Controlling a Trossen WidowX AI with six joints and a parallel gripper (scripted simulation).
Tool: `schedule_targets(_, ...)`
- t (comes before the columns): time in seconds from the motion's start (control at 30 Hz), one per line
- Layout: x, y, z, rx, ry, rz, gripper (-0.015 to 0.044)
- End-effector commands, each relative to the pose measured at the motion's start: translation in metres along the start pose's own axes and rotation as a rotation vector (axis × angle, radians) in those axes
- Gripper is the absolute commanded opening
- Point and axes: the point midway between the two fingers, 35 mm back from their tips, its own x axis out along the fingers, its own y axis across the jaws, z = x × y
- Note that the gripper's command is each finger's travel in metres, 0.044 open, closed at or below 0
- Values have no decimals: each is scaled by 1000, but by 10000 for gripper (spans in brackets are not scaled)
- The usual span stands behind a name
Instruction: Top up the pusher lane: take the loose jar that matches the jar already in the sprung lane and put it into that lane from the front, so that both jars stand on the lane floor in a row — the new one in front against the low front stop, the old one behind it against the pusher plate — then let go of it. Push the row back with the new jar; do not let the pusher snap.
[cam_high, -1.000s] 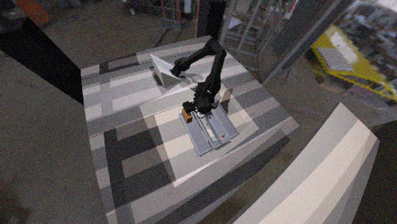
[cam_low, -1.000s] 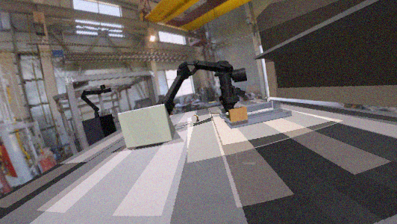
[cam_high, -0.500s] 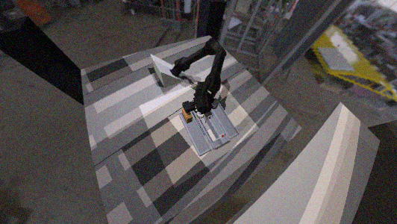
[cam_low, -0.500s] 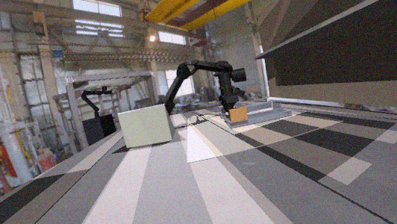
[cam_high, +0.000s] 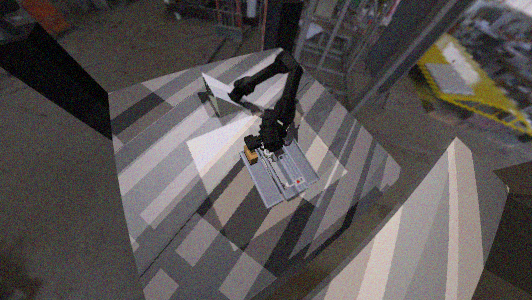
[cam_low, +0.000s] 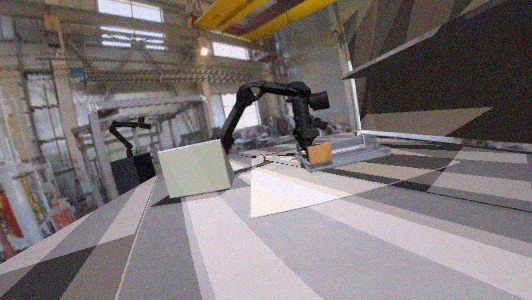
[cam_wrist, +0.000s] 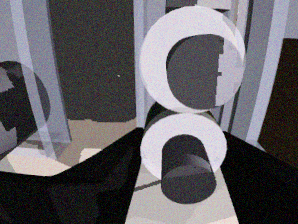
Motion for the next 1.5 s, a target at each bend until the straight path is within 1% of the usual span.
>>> schedule_targets(0.0, 0, 2, 2, -10, -9, 7, 0)
schedule_targets(0.63, 0, 0, -2, -10, -9, 7, 0)
schedule_targets(1.0, 0, 0, -2, -10, -9, 7, 289)
schedule_targets(1.03, 0, 0, -2, -10, -9, 7, 302)
schedule_targets(1.17, -4, 0, -2, -10, -9, 6, 302)
schedule_targets(1.33, -19, 0, -2, -10, -9, 6, 302)
schedule_targets(1.47, -20, 0, -2, -10, -9, 6, 302)
